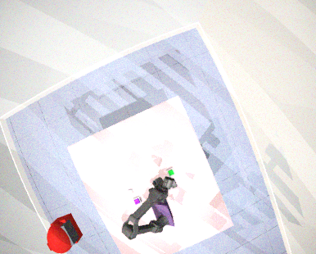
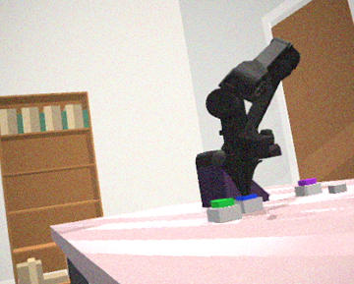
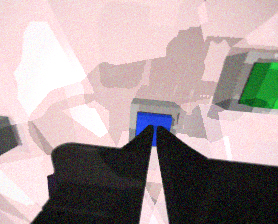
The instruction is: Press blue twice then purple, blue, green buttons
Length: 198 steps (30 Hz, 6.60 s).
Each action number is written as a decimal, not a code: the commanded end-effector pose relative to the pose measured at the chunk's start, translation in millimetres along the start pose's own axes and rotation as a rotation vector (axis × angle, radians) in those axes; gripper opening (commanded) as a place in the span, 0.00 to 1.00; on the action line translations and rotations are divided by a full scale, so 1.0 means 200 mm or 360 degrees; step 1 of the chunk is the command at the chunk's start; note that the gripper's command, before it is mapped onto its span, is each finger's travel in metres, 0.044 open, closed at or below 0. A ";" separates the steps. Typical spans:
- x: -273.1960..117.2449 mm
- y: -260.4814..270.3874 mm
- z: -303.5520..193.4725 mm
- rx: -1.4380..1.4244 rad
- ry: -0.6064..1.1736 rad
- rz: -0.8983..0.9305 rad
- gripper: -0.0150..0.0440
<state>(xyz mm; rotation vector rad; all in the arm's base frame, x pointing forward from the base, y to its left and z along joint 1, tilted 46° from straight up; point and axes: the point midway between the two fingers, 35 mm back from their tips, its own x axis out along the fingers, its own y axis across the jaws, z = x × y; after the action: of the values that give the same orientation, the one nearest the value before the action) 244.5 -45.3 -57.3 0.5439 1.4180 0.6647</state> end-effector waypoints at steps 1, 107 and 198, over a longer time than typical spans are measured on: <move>0.01 0.01 -0.01 0.0015 0.0005 0.0014 0.29; 0.00 1.11 -0.21 0.0021 0.0009 0.0032 0.29; 0.01 0.01 -0.01 0.0015 0.0005 0.0014 0.29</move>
<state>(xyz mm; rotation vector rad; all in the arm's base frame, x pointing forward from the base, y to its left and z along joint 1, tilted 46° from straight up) 244.7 -46.3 -56.2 0.5427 1.4181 0.6641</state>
